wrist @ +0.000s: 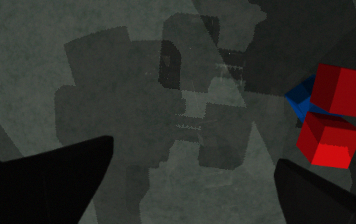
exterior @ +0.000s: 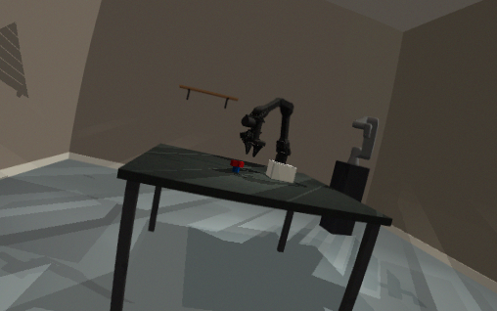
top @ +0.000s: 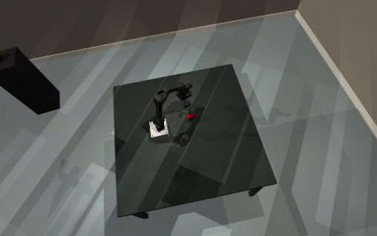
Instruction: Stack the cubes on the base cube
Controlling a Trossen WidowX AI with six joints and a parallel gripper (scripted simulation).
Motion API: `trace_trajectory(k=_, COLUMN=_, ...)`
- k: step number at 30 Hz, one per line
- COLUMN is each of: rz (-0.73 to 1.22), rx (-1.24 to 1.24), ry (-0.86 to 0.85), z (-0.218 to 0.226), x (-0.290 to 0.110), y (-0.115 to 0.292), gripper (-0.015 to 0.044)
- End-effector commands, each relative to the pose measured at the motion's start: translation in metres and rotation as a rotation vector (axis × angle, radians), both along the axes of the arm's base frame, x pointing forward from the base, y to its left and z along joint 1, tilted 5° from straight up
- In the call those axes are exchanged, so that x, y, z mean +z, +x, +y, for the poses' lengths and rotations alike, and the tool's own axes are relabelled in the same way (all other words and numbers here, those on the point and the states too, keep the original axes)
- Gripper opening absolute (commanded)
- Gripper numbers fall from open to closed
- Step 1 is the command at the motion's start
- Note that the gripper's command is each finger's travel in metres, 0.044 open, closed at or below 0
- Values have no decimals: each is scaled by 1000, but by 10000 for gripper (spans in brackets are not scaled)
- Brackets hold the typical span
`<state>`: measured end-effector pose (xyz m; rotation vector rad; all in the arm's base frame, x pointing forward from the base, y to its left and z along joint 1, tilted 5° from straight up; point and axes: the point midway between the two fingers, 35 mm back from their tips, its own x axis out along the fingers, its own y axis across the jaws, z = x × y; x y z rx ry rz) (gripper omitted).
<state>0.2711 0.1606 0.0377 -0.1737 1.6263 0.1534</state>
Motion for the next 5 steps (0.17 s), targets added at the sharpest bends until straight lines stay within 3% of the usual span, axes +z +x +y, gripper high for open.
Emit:
trace_trajectory(k=1, rz=1, rx=-22, ry=2, z=14, x=1, y=-2, gripper=400)
trace_trajectory(k=5, rz=1, rx=-22, ry=2, z=14, x=1, y=-2, gripper=400)
